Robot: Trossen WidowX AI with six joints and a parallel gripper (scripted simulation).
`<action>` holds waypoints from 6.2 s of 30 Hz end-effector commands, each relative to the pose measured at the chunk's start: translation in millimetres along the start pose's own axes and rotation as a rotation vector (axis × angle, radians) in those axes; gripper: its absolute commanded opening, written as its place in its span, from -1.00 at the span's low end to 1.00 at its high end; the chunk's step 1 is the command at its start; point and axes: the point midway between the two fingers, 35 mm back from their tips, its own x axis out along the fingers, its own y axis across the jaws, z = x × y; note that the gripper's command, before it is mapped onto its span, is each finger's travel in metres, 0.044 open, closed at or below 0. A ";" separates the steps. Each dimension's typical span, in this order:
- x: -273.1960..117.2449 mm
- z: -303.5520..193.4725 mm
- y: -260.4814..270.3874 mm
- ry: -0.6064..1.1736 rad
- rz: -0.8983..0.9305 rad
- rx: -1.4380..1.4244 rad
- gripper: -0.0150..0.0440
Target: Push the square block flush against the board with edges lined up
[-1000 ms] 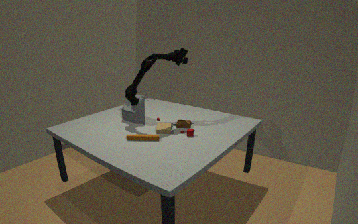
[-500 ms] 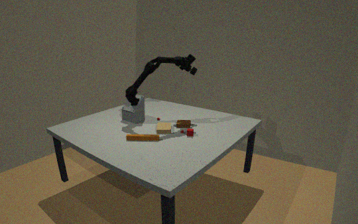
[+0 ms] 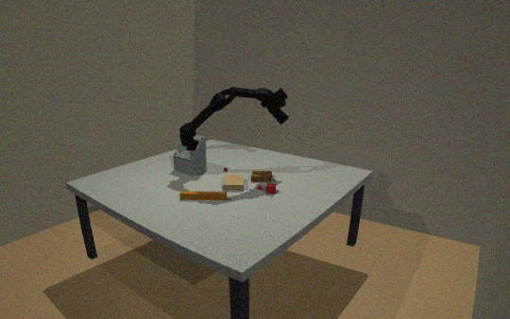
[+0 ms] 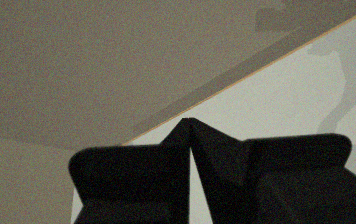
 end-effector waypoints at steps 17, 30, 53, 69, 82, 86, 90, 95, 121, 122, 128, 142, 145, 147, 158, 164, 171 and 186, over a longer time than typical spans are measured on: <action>-37.4 -99.1 -178.0 0.304 -0.525 0.374 -0.49; -88.4 -182.5 -262.0 0.547 -0.843 0.524 -0.49; -63.7 -225.2 -294.2 0.556 -0.858 0.520 -0.49; -66.3 -234.0 -286.8 0.558 -0.859 0.522 -0.49; -69.0 -241.8 -280.5 0.560 -0.859 0.523 -0.49; -69.9 -244.3 -278.6 0.560 -0.859 0.523 -0.49; -70.8 -246.8 -276.6 0.560 -0.859 0.524 -0.49; -72.0 -250.0 -274.1 0.561 -0.859 0.524 -0.49; -68.0 -236.6 -285.9 0.552 -0.849 0.501 -0.49; -67.6 -235.3 -287.0 0.551 -0.848 0.499 -0.49; -65.2 -228.1 -293.0 0.547 -0.844 0.489 -0.49; -86.5 -191.6 -273.8 0.544 -0.882 0.539 -0.49; -91.0 -186.1 -268.4 0.545 -0.890 0.550 -0.49; -91.0 -186.1 -268.4 0.545 -0.890 0.550 -0.49; -125.6 -211.7 -270.6 0.605 -0.822 0.427 -0.49; -111.0 -229.2 -286.9 0.606 -0.823 0.427 -0.49; -96.9 -247.8 -301.5 0.609 -0.825 0.427 -0.49; -100.4 -254.1 -297.5 0.609 -0.825 0.427 -0.49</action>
